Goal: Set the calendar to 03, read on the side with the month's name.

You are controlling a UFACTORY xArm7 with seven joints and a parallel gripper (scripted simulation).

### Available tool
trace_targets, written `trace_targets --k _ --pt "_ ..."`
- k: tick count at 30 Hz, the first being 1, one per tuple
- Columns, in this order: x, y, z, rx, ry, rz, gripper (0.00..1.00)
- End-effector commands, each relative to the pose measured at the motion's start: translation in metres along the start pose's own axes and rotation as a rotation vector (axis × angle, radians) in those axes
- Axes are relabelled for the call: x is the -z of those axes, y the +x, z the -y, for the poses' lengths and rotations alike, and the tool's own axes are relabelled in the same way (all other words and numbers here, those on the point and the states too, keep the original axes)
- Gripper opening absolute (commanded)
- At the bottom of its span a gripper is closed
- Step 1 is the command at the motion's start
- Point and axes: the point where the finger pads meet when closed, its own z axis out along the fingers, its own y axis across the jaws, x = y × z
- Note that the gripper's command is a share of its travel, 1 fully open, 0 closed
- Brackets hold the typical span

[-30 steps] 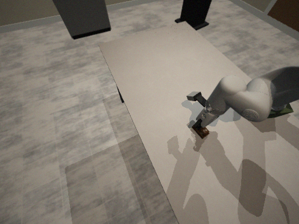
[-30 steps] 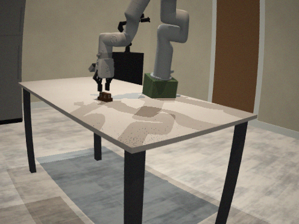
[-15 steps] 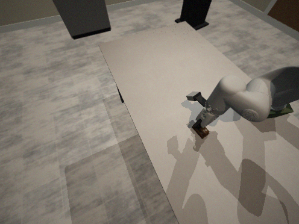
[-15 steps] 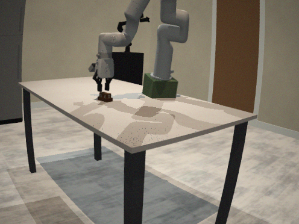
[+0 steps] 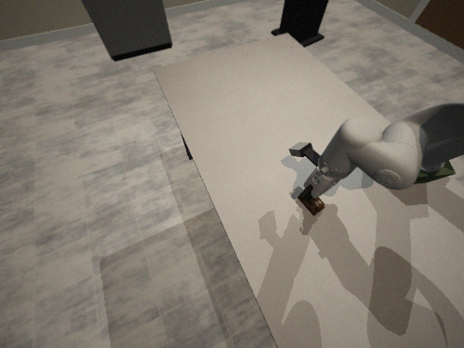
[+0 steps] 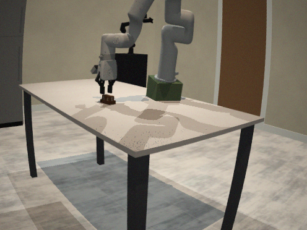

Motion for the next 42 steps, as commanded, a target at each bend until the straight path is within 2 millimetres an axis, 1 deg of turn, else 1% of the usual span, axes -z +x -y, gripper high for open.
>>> trace_targets --k 1,25,31,42 --pt "0.001 0.001 0.001 -0.001 0.003 -0.001 0.47" --pt "0.000 0.001 0.001 -0.001 0.003 -0.001 0.47" --pt "-0.003 0.001 0.001 -0.001 0.003 -0.001 0.47" --pt "-0.020 0.001 0.001 -0.001 0.003 -0.001 0.47"
